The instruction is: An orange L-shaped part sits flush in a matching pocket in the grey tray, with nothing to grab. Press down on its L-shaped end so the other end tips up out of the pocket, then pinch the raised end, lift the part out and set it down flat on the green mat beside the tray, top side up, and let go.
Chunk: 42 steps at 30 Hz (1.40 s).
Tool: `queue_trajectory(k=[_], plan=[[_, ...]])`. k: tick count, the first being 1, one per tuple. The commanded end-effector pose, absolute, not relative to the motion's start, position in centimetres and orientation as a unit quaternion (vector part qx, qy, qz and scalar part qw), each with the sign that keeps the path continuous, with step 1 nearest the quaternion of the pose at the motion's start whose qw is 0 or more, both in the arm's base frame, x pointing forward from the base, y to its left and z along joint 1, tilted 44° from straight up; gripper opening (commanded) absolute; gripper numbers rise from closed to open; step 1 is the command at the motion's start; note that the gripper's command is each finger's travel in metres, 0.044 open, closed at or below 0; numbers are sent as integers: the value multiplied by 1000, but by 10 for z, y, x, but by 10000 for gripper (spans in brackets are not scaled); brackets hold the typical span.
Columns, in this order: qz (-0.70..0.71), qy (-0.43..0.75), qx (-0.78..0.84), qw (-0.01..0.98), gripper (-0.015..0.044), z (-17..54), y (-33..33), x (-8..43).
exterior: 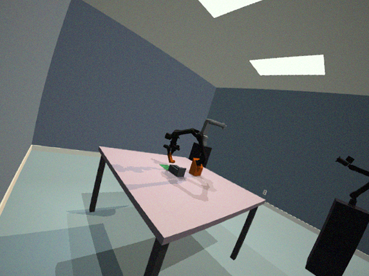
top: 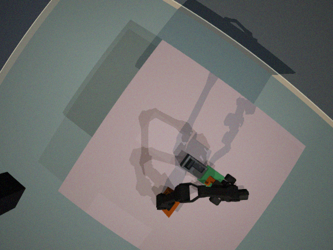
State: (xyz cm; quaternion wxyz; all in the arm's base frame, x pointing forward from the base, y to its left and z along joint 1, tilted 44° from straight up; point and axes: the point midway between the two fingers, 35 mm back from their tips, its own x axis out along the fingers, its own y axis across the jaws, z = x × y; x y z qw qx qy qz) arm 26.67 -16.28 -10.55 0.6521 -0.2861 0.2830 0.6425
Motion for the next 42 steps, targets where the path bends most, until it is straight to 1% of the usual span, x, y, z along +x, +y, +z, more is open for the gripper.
queue_trajectory(k=[1, 32, 42], plan=[[644, 284, -281, 653, 0, -113, -156, 266], [644, 283, -280, 654, 0, -146, -123, 267], [644, 283, -280, 654, 0, -147, -122, 267]])
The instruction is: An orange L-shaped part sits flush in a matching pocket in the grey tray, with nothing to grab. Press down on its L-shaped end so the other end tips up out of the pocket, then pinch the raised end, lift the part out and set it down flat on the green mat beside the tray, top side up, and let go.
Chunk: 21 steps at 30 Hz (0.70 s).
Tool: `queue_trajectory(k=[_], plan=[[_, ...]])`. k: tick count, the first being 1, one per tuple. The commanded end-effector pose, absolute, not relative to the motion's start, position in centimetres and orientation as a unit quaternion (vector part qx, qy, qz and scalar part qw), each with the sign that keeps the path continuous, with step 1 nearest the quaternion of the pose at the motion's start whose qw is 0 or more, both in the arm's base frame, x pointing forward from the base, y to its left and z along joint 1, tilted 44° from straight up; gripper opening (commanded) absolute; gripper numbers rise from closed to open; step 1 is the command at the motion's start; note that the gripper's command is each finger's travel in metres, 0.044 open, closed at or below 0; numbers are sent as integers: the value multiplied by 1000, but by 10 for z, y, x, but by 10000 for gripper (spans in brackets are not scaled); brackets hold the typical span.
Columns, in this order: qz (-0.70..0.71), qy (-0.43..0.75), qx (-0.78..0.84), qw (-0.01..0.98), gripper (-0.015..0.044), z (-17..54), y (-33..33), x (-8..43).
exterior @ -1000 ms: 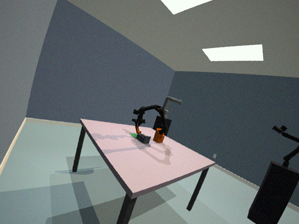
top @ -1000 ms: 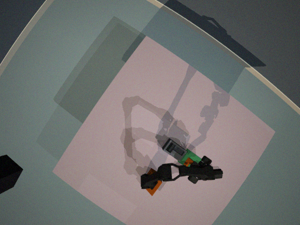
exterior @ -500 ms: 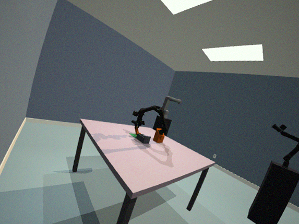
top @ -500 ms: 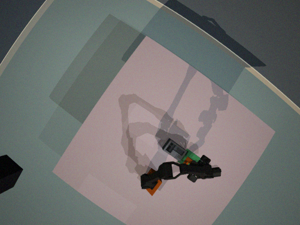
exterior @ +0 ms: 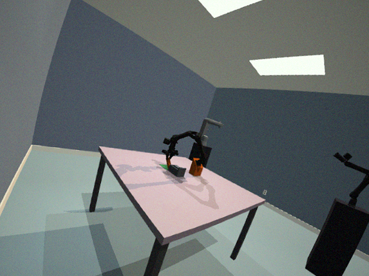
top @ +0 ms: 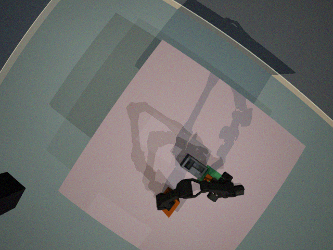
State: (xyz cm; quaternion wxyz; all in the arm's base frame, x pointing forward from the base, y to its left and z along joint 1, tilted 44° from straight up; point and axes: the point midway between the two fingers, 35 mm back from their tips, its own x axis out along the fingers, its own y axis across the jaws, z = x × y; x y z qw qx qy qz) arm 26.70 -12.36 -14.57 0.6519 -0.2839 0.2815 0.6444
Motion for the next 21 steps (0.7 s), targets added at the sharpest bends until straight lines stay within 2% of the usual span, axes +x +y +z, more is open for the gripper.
queue_trajectory(k=[1, 17, 21], plan=[[644, 283, -280, 654, 0, -147, -122, 267], [645, 282, -283, 652, 0, -147, -123, 266], [645, 282, -283, 652, 105, -147, -123, 266]])
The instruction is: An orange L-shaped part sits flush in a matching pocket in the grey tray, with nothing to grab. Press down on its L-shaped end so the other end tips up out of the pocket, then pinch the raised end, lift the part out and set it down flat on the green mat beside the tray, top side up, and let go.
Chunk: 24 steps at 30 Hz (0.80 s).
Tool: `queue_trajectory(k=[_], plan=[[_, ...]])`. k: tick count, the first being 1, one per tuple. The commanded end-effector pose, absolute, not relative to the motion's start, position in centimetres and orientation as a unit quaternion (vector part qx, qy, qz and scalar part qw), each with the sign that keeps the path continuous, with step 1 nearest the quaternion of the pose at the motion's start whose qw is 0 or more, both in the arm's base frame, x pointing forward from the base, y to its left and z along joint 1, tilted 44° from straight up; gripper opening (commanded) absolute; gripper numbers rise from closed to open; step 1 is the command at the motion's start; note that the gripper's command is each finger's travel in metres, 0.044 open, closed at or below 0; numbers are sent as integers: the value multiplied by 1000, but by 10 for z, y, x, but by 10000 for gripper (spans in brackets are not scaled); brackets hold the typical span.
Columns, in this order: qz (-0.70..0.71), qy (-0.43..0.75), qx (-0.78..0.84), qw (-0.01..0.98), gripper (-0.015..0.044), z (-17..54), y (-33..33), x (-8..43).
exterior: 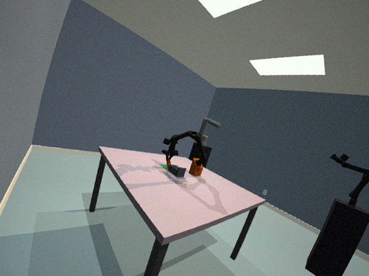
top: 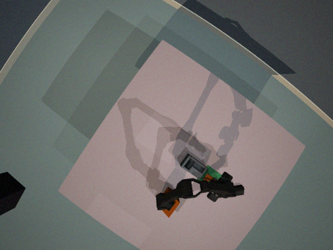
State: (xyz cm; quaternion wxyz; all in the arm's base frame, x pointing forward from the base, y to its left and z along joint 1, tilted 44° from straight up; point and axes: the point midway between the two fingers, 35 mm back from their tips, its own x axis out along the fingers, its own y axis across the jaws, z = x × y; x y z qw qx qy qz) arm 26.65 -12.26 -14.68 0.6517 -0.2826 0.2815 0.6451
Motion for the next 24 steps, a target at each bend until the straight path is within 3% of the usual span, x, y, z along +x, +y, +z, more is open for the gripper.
queue_trajectory(k=[1, 11, 24], plan=[[645, 282, -283, 652, 131, -147, -123, 266], [644, 284, -282, 652, 394, -110, -160, 268], [636, 287, -285, 658, 400, -87, -183, 268]])
